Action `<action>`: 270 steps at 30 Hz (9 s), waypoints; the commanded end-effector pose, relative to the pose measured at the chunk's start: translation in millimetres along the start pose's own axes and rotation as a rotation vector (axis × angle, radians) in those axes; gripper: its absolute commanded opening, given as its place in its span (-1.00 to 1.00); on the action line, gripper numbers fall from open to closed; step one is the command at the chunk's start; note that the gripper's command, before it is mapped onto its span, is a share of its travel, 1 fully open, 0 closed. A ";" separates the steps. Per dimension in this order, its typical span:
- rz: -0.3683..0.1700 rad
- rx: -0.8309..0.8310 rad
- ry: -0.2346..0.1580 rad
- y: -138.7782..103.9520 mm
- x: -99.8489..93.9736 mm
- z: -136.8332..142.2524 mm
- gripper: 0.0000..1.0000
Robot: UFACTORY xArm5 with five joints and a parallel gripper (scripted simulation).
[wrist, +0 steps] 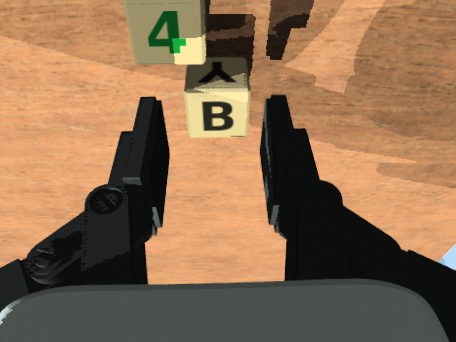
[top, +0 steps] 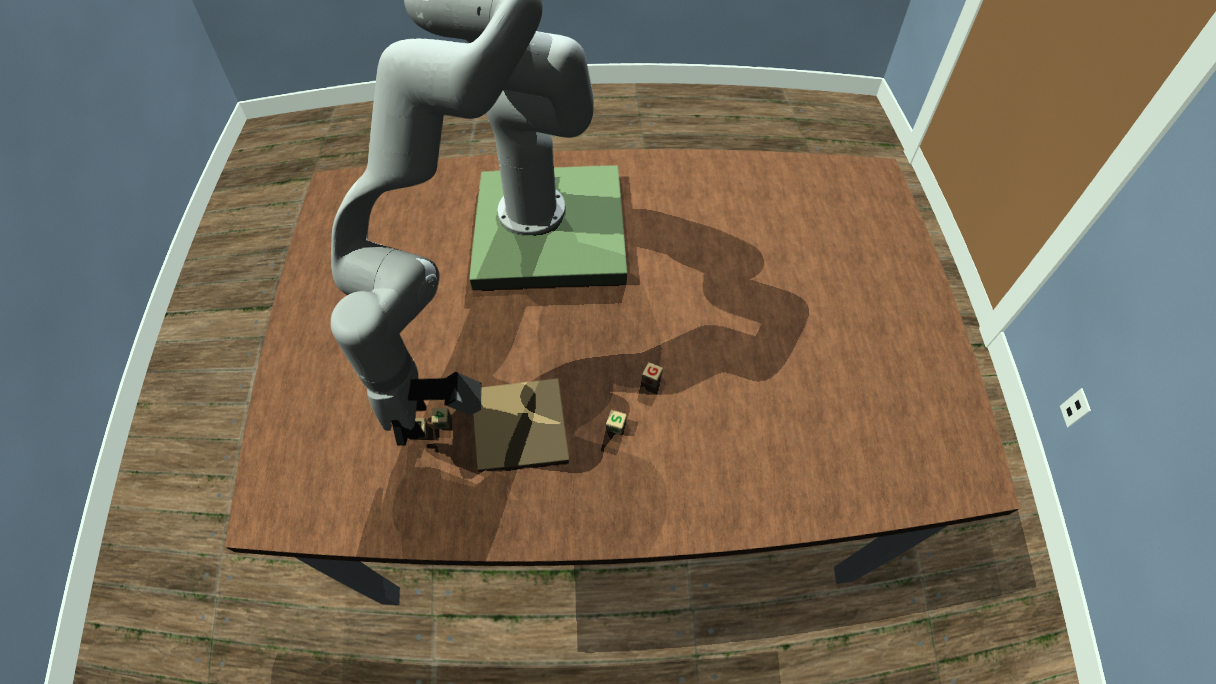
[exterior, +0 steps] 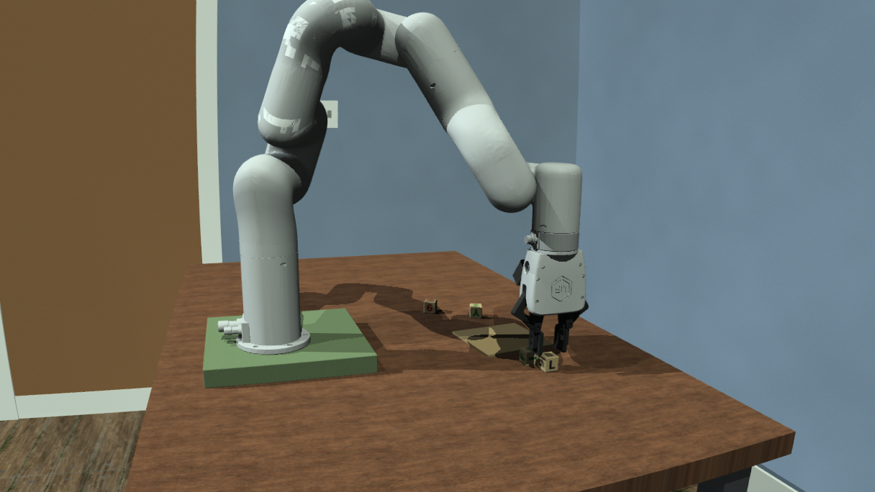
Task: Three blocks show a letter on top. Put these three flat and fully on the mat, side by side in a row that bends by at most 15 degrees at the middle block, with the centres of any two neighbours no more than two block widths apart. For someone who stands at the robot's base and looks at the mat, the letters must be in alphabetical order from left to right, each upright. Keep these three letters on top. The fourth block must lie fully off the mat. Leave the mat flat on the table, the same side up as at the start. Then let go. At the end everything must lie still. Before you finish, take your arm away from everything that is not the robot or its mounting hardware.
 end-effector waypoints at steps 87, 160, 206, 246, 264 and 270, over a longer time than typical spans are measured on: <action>-0.001 0.000 -0.004 -0.4 -1.3 1.2 -0.16; -0.001 0.000 -0.004 -0.4 28.2 1.0 -0.16; -0.001 0.000 -0.004 -0.4 28.2 1.0 -0.57; -0.001 0.000 -0.004 -0.1 -65.0 0.9 -0.57; -0.001 -0.006 -0.004 0.2 -71.2 0.9 -0.57; -0.001 -0.062 -0.004 2.7 -71.3 1.2 -0.57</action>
Point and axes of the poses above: the point where the finger pads meet when closed, its own x axis out along the fingers, its own z axis across the jaws, y = z × x, the point moved 4 cm from there along -x, back along the fingers, and after that the axes turned 3 degrees about x, right-handed, at the moved point
